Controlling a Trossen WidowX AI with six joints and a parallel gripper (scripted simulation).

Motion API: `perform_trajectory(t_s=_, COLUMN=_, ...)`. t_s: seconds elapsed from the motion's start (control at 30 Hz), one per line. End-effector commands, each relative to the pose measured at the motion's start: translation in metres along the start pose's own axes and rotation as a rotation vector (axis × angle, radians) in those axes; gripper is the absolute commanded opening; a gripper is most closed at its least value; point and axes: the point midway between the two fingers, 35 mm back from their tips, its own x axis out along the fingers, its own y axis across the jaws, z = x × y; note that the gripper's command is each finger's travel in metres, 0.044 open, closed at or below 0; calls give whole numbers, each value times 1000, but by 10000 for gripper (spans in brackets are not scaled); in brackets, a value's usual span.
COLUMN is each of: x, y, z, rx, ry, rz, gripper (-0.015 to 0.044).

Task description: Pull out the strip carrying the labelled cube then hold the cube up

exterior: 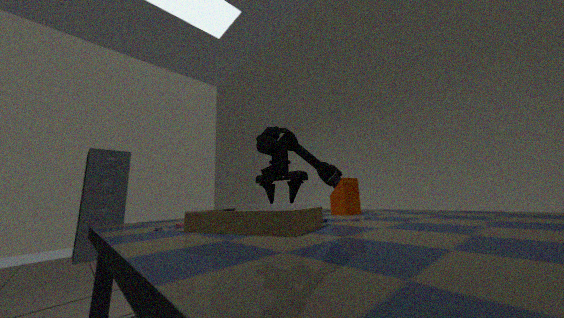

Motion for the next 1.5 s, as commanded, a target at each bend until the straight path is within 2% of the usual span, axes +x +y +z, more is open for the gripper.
perform_trajectory(t_s=0.0, x=2, y=0, z=4, rx=9, ry=-4, rz=6, gripper=309)
perform_trajectory(t_s=0.07, x=6, y=0, z=4, rx=9, ry=-4, rz=6, gripper=256)
perform_trajectory(t_s=0.1, x=7, y=0, z=4, rx=9, ry=-4, rz=6, gripper=250)
perform_trajectory(t_s=1.2, x=52, y=0, z=3, rx=9, ry=-3, rz=3, gripper=250)
perform_trajectory(t_s=1.33, x=50, y=0, z=5, rx=19, ry=-6, rz=9, gripper=145)
perform_trajectory(t_s=1.47, x=50, y=0, z=5, rx=19, ry=-6, rz=9, gripper=118)
